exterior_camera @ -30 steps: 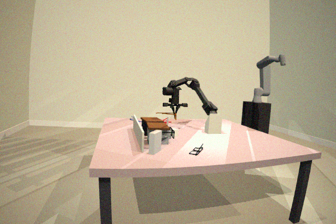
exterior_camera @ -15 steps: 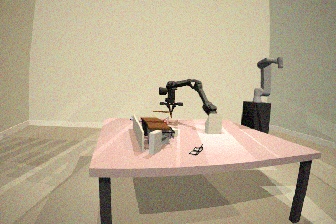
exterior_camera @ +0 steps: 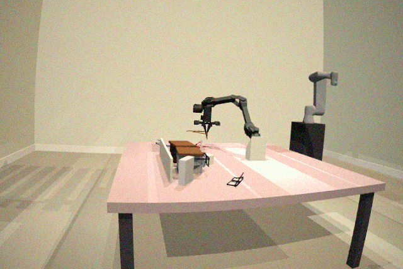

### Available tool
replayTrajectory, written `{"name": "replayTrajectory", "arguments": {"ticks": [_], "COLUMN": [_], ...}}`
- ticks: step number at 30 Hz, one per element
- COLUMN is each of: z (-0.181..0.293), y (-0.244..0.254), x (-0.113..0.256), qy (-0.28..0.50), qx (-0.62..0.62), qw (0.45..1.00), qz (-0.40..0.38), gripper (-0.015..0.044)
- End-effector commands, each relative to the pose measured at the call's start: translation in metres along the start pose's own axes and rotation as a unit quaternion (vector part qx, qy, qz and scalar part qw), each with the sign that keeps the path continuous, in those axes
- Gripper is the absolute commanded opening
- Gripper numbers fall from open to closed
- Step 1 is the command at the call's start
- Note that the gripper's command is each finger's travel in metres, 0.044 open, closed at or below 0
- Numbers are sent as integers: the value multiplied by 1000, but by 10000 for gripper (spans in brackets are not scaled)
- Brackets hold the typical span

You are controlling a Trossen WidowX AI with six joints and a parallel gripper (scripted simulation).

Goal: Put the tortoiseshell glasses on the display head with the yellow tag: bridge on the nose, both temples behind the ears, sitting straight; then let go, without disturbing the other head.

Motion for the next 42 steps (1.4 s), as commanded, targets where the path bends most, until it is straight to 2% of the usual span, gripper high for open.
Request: {"name": "replayTrajectory", "arguments": {"ticks": [1,6,18,42], "z": [-7,-7,-8,-16], "y": [-4,-3,-3,-16], "x": [3,-4,-55,-56], "qy": [-4,-3,-5,-6], "qx": [2,2,2,2], "qw": [1000,1000,1000,1000], "qz": [-3,-3,-3,-3], "gripper": [0,0,0,0]}}
Point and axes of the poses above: the point midway between the two fingers, 35 mm back from their tips, its own x axis back along the fingers, its own y axis across the jaws, z = x × y, the point moved 2 cm from there along x, back along the fingers, and after that the axes turned 8 degrees about x, right-handed, at the moved point
